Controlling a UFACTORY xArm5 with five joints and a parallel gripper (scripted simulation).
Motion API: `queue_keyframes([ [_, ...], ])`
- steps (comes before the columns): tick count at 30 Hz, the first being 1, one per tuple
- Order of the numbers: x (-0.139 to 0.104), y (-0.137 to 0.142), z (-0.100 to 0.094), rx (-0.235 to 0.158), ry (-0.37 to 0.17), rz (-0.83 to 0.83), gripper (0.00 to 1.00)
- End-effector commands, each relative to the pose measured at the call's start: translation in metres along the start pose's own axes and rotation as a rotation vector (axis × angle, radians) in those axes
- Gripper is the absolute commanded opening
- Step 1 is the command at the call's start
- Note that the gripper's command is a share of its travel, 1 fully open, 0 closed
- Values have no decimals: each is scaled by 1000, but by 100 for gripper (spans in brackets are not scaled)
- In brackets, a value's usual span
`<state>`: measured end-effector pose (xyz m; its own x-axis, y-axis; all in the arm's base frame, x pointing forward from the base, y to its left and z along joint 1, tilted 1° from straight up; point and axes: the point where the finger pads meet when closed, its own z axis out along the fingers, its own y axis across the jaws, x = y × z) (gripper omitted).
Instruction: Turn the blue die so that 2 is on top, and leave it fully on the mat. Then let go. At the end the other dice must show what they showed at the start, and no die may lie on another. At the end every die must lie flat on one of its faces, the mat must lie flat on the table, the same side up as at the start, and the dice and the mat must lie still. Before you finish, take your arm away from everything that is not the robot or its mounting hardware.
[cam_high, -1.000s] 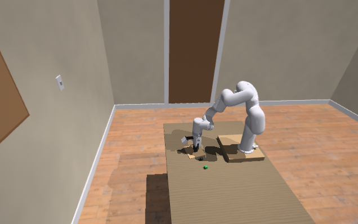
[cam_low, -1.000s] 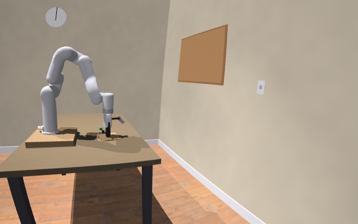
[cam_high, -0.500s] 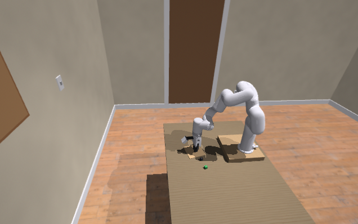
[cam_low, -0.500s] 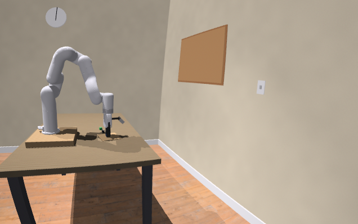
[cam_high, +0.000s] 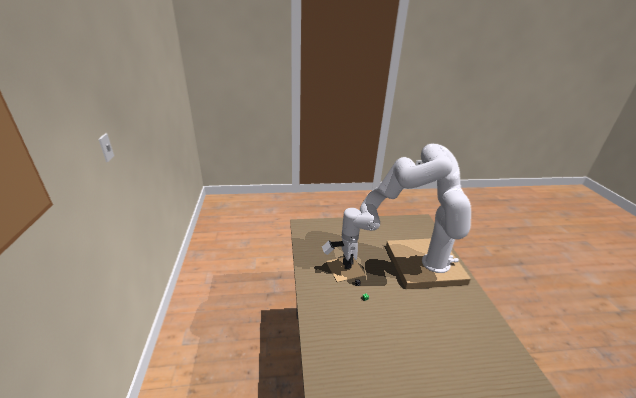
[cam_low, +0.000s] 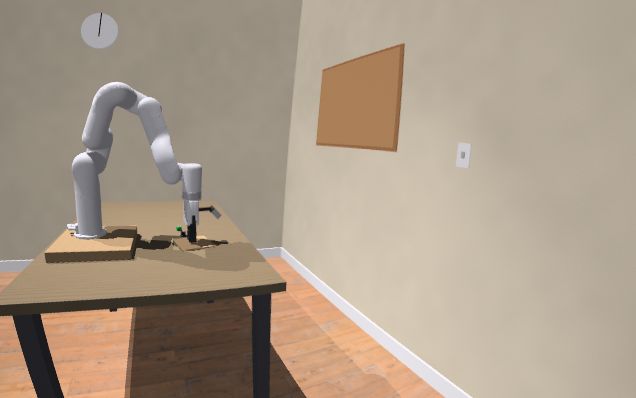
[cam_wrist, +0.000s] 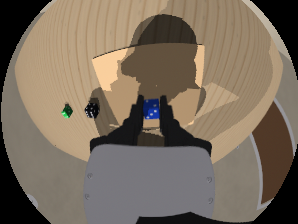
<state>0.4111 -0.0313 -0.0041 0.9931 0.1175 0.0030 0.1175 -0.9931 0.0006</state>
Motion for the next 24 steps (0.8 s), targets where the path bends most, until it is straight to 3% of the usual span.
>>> queue_keyframes([
  [1,1,0,-16,-1,3,0,15],
  [12,1,-1,-88,-1,3,0,15],
  [24,1,-1,-94,-1,3,0,15],
])
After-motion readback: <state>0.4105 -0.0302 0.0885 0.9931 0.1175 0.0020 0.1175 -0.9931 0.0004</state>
